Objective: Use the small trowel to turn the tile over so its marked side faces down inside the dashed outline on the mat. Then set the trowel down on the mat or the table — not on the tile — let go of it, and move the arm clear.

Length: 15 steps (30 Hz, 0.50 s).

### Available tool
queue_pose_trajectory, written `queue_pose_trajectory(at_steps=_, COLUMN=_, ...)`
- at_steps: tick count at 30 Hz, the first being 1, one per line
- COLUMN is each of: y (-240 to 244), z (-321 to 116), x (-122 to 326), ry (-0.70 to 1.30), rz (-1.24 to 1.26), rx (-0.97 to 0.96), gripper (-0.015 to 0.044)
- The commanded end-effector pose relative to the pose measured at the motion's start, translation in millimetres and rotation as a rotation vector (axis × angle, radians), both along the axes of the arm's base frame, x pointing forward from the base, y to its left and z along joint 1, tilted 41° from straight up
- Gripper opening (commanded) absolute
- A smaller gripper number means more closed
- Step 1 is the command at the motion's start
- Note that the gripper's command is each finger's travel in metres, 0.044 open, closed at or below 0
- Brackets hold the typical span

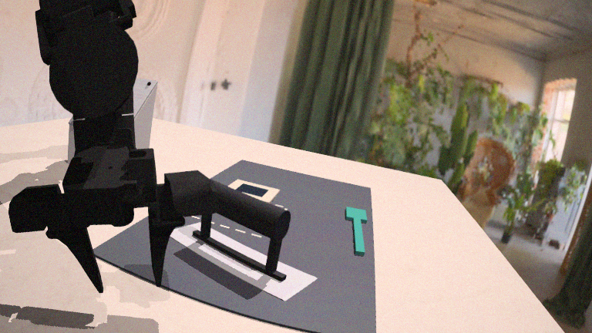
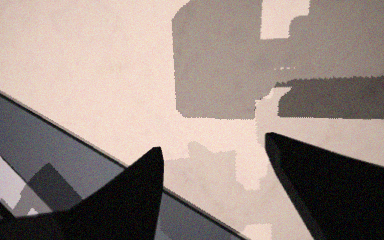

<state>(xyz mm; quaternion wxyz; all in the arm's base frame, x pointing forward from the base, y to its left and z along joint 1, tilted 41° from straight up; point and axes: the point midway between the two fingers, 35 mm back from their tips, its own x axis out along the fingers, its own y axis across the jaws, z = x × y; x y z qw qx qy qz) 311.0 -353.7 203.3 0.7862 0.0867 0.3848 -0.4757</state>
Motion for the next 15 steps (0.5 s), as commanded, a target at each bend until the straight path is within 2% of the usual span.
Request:
queue_pose_trajectory(at_steps=1, y=26, z=-11, x=17, ry=0.06, rz=0.027, rx=0.025, gripper=0.027)
queue_pose_trajectory(at_steps=15, y=141, z=-45, x=71, ry=0.365, rz=0.221, rx=0.015, gripper=0.027)
